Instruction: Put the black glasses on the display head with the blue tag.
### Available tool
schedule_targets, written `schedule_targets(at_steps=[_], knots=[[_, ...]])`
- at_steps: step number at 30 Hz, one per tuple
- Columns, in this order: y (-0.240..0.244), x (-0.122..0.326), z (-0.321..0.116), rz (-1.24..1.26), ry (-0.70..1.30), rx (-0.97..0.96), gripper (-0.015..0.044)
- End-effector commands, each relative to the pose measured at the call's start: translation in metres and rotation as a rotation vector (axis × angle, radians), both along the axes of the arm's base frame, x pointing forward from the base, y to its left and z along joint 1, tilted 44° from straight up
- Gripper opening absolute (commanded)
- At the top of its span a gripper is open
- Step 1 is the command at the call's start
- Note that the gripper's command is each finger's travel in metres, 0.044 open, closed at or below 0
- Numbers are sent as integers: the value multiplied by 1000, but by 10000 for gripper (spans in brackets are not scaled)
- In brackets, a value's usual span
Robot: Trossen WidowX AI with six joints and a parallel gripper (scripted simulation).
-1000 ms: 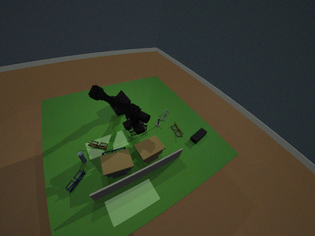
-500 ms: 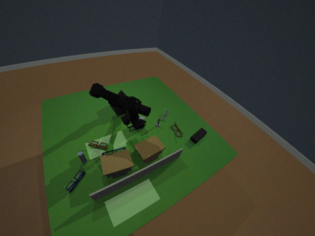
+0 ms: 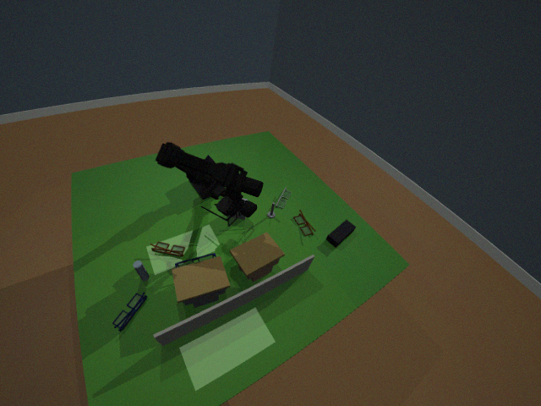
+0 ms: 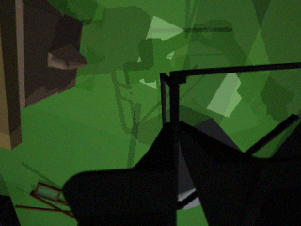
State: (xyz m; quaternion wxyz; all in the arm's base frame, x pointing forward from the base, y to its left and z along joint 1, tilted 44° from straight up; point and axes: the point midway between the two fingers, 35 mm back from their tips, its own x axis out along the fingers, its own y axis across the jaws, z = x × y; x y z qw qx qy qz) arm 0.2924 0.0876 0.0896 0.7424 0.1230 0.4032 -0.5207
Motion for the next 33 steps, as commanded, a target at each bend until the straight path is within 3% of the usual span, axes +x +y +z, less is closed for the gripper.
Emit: schedule_targets(at_steps=[1,33], knots=[[6,-1,-6,114,112,-15,0],[46,-13,-41,1023,938,-167,0]])
